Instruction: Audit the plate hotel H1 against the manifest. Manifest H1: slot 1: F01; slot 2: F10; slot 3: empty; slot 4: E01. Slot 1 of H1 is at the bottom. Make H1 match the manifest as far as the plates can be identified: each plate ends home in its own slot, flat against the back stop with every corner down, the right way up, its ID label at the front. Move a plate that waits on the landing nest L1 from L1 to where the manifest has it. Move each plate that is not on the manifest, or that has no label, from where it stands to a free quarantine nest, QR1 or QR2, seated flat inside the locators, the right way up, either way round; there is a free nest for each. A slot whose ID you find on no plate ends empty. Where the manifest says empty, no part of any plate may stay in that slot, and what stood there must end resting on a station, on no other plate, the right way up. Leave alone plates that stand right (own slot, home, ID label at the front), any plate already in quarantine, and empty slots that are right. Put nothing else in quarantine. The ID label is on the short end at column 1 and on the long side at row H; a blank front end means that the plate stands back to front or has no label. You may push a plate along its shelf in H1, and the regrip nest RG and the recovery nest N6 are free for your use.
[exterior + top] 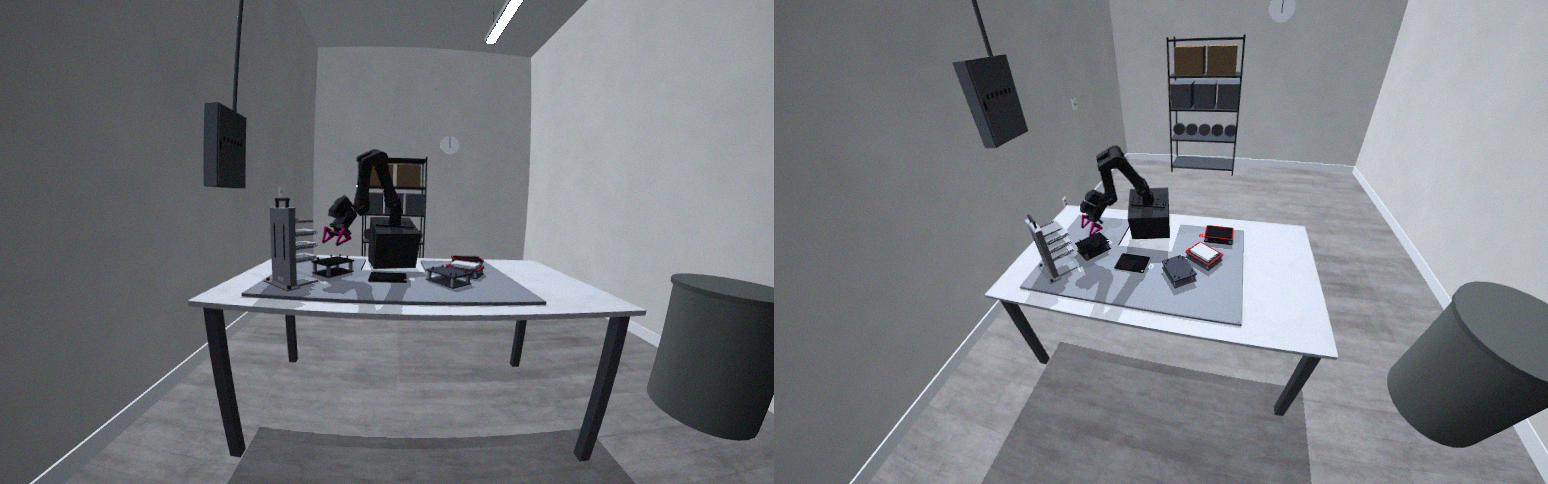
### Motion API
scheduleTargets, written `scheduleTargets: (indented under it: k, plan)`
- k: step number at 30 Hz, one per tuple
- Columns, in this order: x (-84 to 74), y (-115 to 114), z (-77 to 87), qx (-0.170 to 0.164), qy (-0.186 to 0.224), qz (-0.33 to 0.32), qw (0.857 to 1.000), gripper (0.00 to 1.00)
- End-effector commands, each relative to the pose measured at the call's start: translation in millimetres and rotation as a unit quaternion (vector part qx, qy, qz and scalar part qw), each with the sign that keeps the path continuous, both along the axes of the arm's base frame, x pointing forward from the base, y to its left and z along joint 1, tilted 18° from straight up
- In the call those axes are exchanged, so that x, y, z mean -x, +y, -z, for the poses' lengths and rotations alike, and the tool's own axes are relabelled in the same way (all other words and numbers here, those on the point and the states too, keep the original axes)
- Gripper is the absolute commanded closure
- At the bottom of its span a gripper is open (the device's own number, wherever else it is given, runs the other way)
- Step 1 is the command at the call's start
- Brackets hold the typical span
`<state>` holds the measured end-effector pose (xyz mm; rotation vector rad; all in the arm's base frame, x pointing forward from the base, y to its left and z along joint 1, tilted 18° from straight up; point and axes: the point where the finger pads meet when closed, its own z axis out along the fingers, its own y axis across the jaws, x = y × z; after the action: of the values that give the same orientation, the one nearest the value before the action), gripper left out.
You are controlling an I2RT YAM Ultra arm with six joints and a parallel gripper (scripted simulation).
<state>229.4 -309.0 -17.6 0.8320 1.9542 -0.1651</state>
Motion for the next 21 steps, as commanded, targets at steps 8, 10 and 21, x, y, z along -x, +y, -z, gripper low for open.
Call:
scheduleTargets:
  k: [8,10,21]
  plan:
    - [11.5,3,-23.8,-0.004,0.001,-0.003,1.000,0.00]
    - [14.3,3,-29.8,-0.004,0.001,-0.003,1.000,0.00]
    - [30.2,6,-62.8,-0.004,0.001,-0.004,1.000,0.00]
